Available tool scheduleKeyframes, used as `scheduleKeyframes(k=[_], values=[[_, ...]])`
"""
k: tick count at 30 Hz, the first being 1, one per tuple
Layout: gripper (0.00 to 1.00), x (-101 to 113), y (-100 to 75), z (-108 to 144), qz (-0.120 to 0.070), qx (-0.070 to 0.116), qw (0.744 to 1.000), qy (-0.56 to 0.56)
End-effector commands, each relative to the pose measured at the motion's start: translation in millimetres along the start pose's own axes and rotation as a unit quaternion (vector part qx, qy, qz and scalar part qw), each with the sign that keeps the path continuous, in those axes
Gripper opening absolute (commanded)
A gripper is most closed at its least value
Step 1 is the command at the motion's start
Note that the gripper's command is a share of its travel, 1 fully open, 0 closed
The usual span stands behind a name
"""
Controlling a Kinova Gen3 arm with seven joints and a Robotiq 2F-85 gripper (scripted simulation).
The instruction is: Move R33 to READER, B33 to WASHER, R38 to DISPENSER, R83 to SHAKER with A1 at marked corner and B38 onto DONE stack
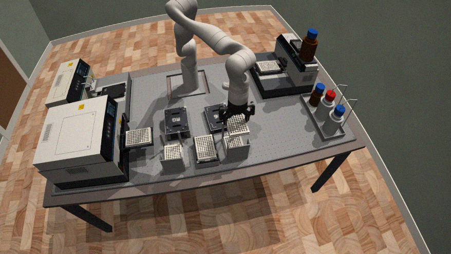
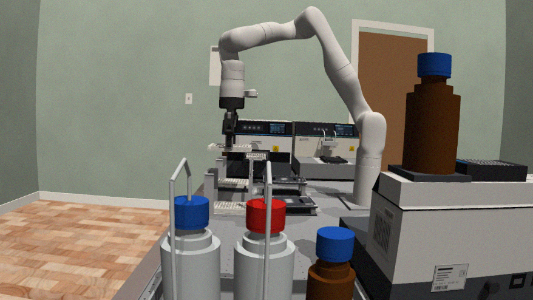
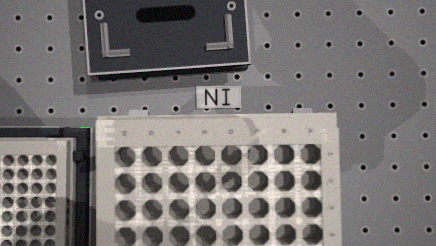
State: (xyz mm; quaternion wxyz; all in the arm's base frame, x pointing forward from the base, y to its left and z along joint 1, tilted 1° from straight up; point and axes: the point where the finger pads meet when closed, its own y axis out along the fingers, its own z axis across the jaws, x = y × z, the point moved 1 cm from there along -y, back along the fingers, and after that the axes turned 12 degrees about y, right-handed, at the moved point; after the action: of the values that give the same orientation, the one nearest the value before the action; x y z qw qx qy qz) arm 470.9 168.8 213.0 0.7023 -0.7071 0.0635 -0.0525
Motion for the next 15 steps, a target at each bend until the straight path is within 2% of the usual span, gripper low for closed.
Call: scheduleKeyframes(k=[1,15], values=[[0.94,-0.4,-8.5,2.2,0.0,0.005,1.0,-0.001],[0.94,1.0,-9.4,1.3,-0.002,0.003,1.0,0.001]])
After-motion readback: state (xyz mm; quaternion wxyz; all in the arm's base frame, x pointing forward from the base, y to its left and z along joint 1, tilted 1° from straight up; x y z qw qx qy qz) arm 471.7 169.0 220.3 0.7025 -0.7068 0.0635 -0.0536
